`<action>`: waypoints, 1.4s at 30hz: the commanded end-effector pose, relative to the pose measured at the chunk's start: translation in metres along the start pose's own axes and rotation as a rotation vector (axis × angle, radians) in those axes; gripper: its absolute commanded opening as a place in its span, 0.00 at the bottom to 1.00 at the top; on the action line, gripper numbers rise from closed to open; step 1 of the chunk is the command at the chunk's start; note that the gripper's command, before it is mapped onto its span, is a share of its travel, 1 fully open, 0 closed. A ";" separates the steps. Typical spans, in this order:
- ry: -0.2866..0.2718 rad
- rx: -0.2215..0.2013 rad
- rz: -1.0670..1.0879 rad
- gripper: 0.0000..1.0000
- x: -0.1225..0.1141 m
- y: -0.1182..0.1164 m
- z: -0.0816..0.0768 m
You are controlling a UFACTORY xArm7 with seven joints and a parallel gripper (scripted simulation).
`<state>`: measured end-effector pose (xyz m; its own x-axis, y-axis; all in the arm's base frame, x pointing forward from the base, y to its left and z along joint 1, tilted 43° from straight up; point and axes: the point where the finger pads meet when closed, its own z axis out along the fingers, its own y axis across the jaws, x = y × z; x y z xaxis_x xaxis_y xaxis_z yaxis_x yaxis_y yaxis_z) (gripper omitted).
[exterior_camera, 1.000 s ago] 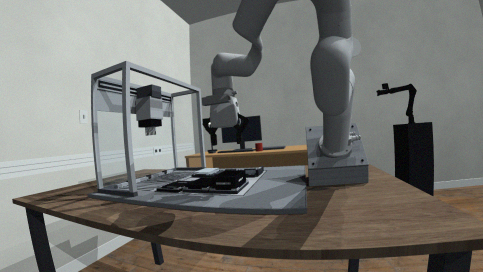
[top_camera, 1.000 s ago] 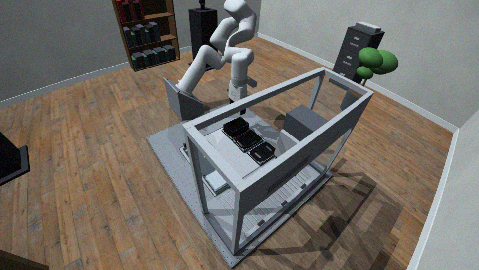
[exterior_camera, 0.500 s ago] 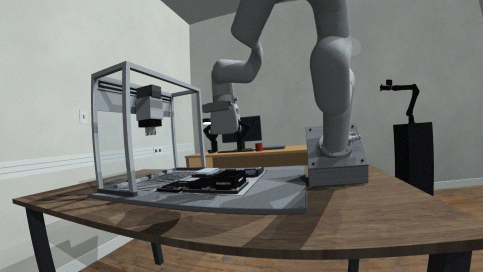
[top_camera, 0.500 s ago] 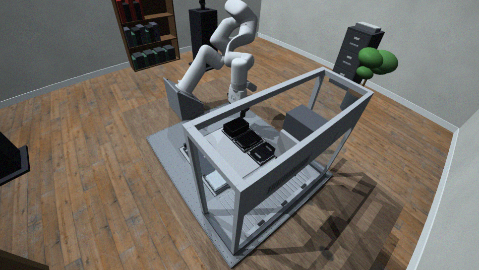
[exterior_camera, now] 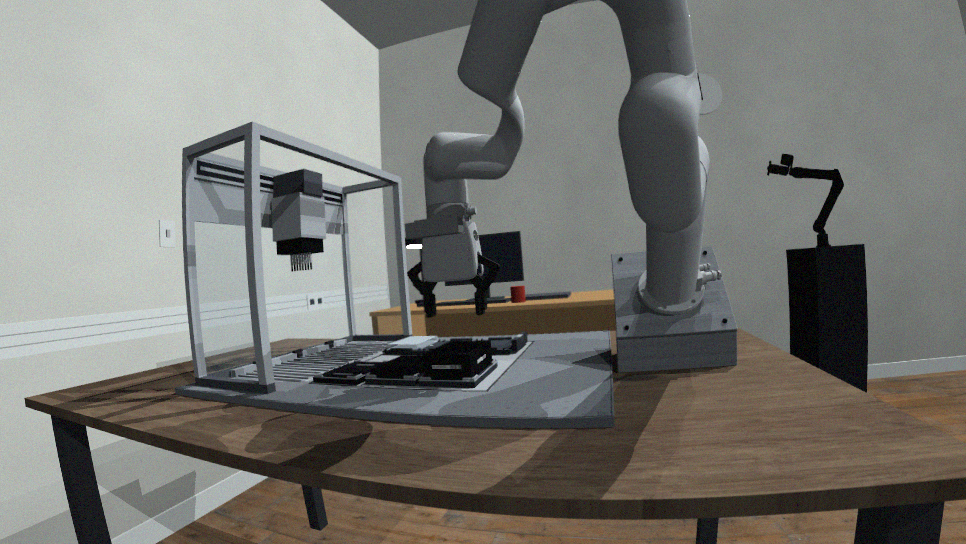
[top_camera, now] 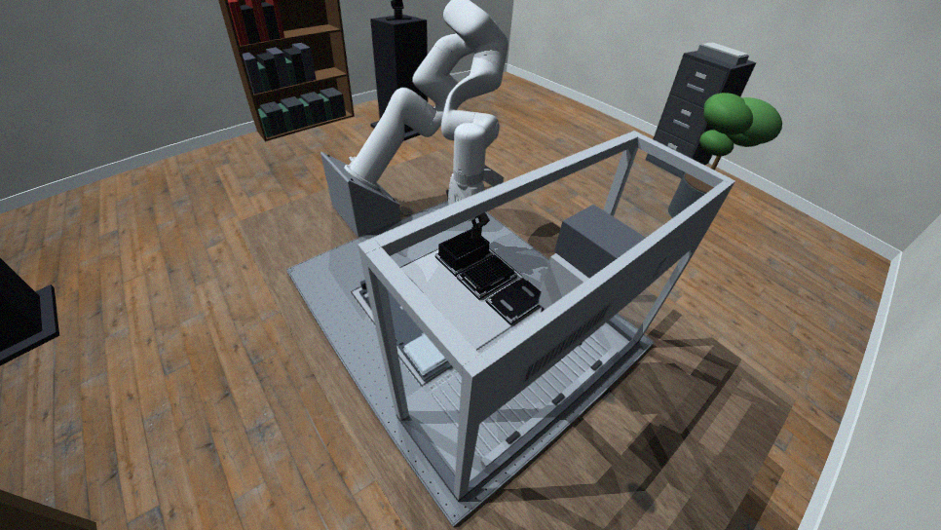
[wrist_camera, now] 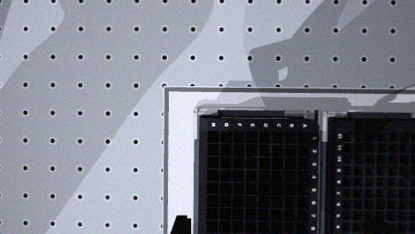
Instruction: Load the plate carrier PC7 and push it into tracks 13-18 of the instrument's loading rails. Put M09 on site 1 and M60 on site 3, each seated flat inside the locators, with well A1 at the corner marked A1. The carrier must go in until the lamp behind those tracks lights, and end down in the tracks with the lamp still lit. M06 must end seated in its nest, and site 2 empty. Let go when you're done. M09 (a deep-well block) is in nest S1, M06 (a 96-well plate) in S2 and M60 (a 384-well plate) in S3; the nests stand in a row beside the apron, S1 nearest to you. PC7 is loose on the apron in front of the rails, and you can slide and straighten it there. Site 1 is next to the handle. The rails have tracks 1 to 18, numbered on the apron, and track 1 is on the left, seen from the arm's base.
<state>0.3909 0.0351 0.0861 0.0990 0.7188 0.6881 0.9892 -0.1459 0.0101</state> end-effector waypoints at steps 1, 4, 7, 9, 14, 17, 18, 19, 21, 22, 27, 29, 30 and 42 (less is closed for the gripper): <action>-0.001 -0.004 0.000 1.00 -0.001 0.001 0.001; -0.001 -0.004 0.000 1.00 -0.001 0.001 0.006; -0.001 -0.004 0.000 1.00 -0.001 0.001 0.011; -0.001 -0.004 0.000 1.00 -0.001 0.001 0.014; -0.001 -0.004 0.000 1.00 -0.001 0.001 0.023; -0.001 -0.004 0.000 1.00 -0.001 0.001 0.025; -0.001 -0.004 0.000 1.00 -0.001 0.001 0.025; -0.001 -0.004 0.000 1.00 -0.001 0.001 0.024; -0.001 -0.004 0.000 1.00 -0.001 0.001 0.025; -0.001 -0.004 0.000 1.00 -0.001 0.001 0.025; -0.001 -0.004 0.000 1.00 -0.001 0.001 0.025; -0.001 -0.004 0.000 1.00 -0.001 0.001 0.026; -0.001 -0.004 0.000 1.00 -0.001 0.001 0.026; -0.001 -0.004 0.000 1.00 -0.001 0.001 0.033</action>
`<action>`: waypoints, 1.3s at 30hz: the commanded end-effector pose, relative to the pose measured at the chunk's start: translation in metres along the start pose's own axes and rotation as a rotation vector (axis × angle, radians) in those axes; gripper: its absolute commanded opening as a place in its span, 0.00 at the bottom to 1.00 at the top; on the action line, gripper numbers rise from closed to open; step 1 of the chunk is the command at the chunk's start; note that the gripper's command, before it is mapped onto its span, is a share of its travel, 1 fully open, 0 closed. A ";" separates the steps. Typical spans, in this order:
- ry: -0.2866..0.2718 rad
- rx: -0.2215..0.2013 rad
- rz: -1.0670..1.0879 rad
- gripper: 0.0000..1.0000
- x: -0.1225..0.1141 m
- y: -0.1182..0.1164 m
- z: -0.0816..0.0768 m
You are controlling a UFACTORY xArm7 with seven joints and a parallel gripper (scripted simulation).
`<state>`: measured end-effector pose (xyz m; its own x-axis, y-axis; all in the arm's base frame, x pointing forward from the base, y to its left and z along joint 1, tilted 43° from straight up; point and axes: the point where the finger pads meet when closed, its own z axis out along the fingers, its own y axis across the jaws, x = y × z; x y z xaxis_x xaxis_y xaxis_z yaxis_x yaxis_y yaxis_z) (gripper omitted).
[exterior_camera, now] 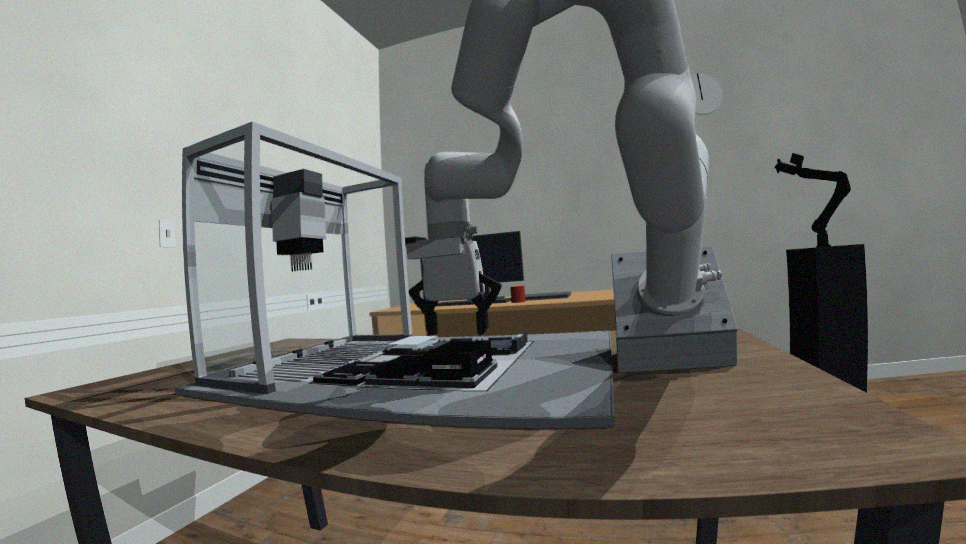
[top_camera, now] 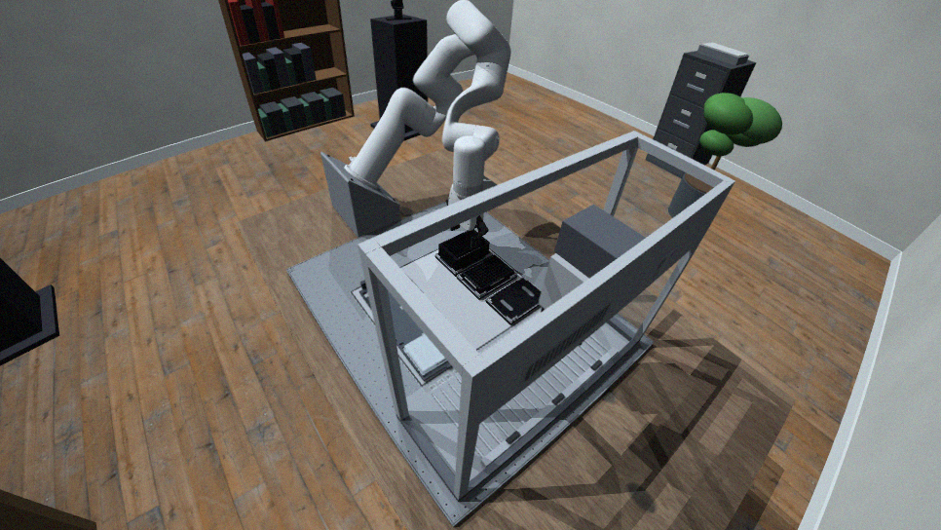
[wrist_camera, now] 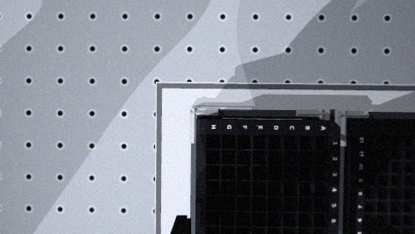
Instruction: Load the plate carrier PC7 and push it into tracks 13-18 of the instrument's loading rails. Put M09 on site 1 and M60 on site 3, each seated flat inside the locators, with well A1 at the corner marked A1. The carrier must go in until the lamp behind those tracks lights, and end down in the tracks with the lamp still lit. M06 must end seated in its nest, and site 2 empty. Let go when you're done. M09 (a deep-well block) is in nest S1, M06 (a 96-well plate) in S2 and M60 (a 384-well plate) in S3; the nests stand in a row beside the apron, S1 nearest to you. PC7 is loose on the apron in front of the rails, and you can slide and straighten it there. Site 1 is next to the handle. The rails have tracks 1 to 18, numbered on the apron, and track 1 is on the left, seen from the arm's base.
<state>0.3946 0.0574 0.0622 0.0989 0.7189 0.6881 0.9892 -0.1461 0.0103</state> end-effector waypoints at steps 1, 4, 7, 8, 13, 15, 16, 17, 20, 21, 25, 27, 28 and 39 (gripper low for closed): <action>-0.001 -0.004 0.000 1.00 -0.001 0.001 0.001; -0.001 -0.004 0.000 1.00 -0.001 0.001 0.003; -0.001 -0.004 0.000 1.00 -0.001 0.001 0.005; -0.001 -0.004 0.000 1.00 -0.001 0.001 0.006; -0.001 -0.004 0.000 1.00 -0.001 0.001 0.008; -0.001 -0.004 0.000 1.00 -0.001 0.001 0.009; -0.001 -0.004 0.000 1.00 -0.001 0.001 0.010; -0.001 -0.004 0.000 1.00 -0.001 0.001 0.010; -0.001 -0.004 0.000 1.00 -0.001 0.001 0.012; -0.001 -0.004 0.000 1.00 -0.001 0.001 0.013; -0.001 -0.004 0.001 1.00 -0.001 0.001 0.016; -0.001 -0.004 0.001 1.00 -0.001 0.001 0.016; -0.001 -0.004 0.001 1.00 -0.001 0.001 0.016; -0.001 -0.004 0.001 1.00 -0.001 0.001 0.024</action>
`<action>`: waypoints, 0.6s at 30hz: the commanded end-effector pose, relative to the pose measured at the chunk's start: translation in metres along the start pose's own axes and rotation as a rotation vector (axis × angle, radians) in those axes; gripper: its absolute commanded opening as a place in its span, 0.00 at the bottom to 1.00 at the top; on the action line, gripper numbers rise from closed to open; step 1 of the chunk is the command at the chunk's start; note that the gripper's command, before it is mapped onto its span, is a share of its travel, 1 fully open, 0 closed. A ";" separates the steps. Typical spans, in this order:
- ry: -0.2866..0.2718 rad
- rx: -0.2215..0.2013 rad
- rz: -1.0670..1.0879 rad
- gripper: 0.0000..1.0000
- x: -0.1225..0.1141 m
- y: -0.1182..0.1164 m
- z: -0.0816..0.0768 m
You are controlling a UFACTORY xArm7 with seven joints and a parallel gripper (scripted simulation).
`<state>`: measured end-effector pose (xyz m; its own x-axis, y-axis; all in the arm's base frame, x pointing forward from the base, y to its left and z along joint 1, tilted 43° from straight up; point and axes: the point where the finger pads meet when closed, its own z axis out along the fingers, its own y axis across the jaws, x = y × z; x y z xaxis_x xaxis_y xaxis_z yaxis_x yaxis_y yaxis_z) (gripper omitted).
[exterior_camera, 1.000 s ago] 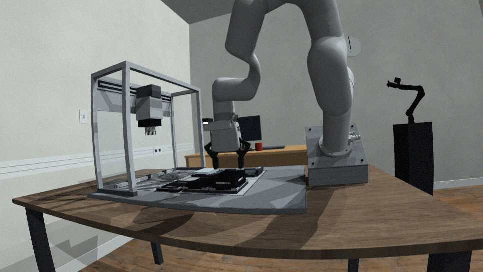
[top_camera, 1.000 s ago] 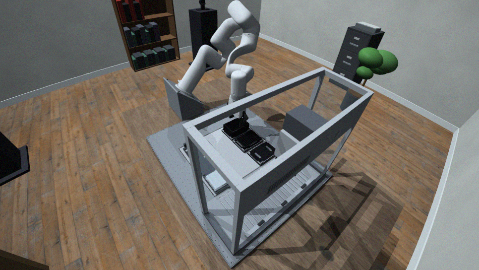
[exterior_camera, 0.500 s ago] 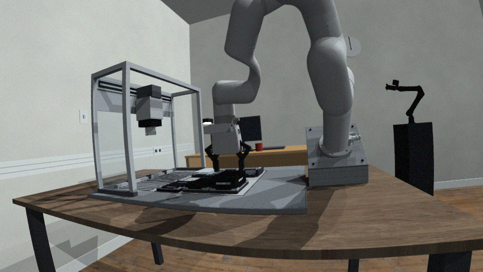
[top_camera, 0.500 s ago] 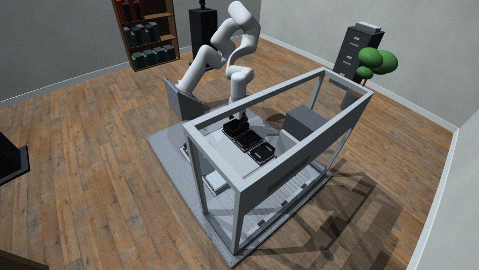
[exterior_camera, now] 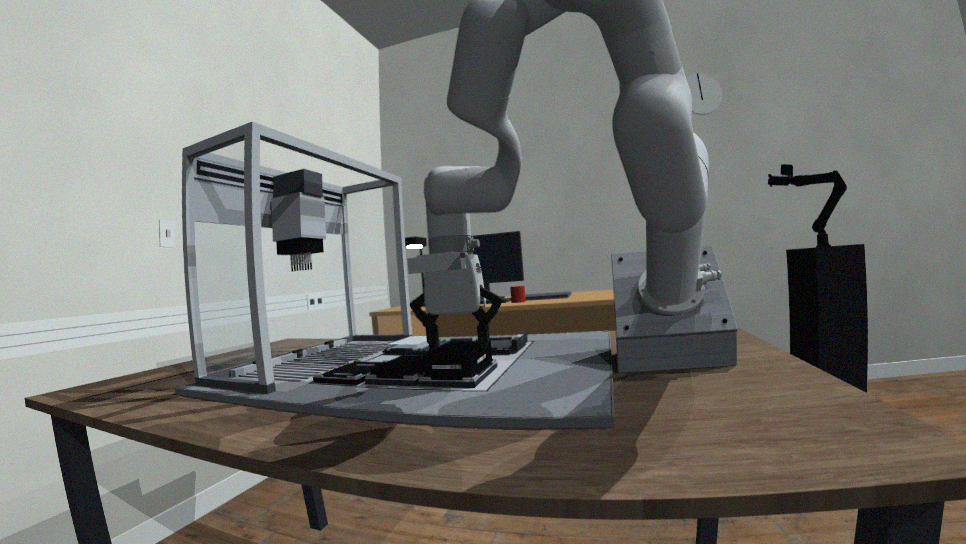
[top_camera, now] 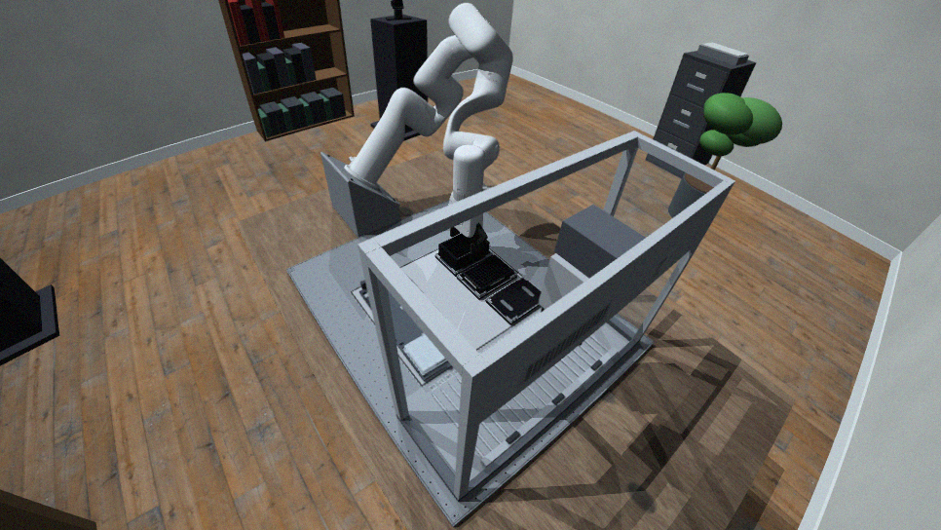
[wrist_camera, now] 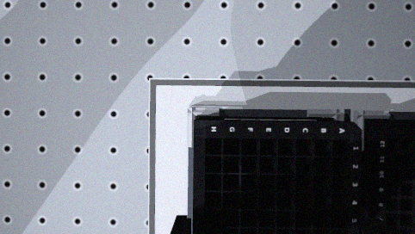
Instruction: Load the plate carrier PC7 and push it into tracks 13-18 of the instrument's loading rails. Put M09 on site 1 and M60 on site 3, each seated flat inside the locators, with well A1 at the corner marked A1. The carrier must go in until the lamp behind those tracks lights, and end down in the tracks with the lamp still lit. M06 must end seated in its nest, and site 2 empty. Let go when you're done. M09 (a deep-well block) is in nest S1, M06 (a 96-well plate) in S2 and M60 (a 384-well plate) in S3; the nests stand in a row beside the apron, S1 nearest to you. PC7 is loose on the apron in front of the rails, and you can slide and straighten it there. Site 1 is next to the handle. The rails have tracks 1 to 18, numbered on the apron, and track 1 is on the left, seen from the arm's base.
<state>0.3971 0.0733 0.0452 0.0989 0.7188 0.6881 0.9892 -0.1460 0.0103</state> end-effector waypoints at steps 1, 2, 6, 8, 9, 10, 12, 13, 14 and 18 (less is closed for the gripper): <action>-0.001 -0.004 0.001 1.00 -0.001 0.001 0.001; -0.001 -0.004 0.001 1.00 -0.001 0.001 0.002; -0.001 -0.004 0.001 1.00 -0.001 0.001 0.003; -0.001 -0.004 0.001 1.00 -0.001 0.001 0.004; -0.001 -0.004 0.001 1.00 -0.001 0.001 0.005; -0.001 -0.004 0.001 1.00 -0.001 0.001 0.006; -0.001 -0.004 0.001 1.00 -0.001 0.001 0.007; -0.001 -0.004 0.001 1.00 -0.001 0.001 0.008; -0.001 -0.004 0.001 1.00 -0.001 0.001 0.008; -0.001 -0.004 0.001 1.00 -0.001 0.001 0.011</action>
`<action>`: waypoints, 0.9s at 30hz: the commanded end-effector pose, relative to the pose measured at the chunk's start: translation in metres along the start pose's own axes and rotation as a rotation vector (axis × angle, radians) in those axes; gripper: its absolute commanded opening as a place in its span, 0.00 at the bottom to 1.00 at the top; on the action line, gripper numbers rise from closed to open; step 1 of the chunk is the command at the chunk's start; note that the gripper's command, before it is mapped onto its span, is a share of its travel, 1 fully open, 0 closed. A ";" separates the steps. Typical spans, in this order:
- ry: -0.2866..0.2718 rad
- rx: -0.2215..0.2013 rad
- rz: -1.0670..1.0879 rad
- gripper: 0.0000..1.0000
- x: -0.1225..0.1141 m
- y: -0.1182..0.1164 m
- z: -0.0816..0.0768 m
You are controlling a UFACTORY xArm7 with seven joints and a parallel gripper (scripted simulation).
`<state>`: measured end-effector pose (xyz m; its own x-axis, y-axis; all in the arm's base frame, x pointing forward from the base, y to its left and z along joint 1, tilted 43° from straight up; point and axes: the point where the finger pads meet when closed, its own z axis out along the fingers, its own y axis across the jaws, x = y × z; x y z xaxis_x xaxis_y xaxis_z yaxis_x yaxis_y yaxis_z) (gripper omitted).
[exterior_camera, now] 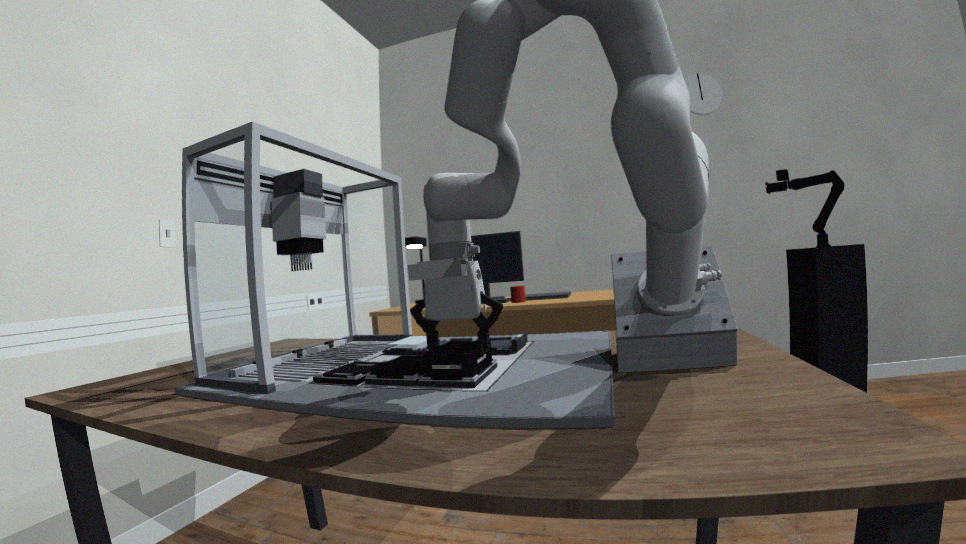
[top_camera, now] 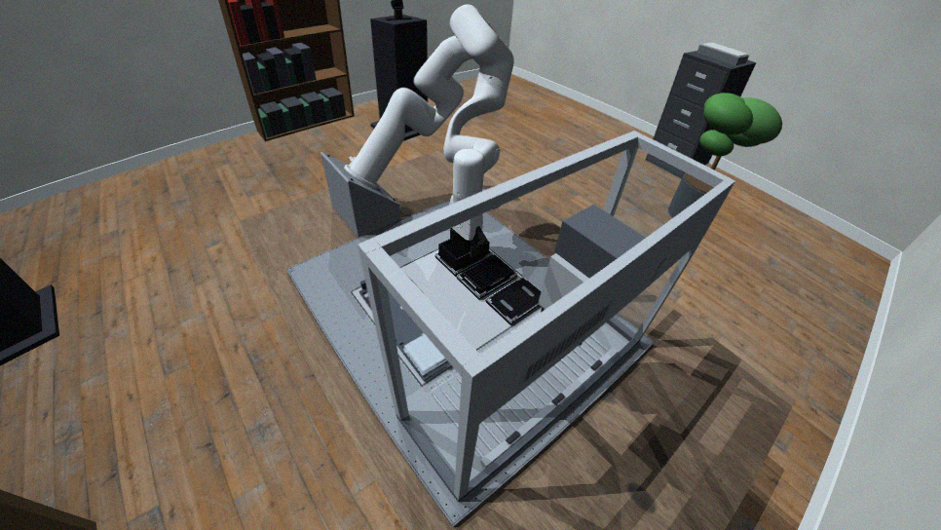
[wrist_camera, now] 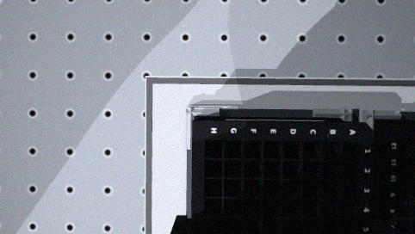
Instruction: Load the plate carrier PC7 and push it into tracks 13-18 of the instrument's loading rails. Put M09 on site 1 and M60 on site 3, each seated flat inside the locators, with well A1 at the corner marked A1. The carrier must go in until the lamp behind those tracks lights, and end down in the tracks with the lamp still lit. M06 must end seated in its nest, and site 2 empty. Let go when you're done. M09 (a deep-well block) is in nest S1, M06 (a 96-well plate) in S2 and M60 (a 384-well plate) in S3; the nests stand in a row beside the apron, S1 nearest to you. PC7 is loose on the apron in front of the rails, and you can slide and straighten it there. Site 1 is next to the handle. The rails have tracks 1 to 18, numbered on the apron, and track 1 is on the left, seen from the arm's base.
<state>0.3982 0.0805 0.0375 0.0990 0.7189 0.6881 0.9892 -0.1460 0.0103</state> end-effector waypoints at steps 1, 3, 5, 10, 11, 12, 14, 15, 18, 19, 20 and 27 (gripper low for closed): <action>-0.001 -0.004 0.001 1.00 -0.001 0.001 0.001; -0.001 -0.004 0.001 1.00 -0.001 0.001 0.002; -0.001 -0.004 0.001 1.00 -0.001 0.001 0.002; -0.001 -0.004 0.001 1.00 -0.001 0.001 0.006; -0.001 -0.004 0.001 1.00 -0.001 0.001 0.006; -0.001 -0.004 0.001 1.00 -0.001 0.001 0.007; -0.001 -0.004 0.001 1.00 -0.001 0.001 0.008; -0.001 -0.004 0.001 1.00 -0.001 0.001 0.008; -0.001 -0.004 0.001 1.00 -0.001 0.001 0.008; -0.001 -0.004 0.001 1.00 -0.001 0.001 0.008; -0.001 -0.004 0.001 1.00 -0.001 0.001 0.008; -0.001 -0.004 0.001 1.00 -0.001 0.001 0.008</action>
<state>0.3992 0.0865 0.0310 0.0989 0.7189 0.6881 0.9892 -0.1461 0.0104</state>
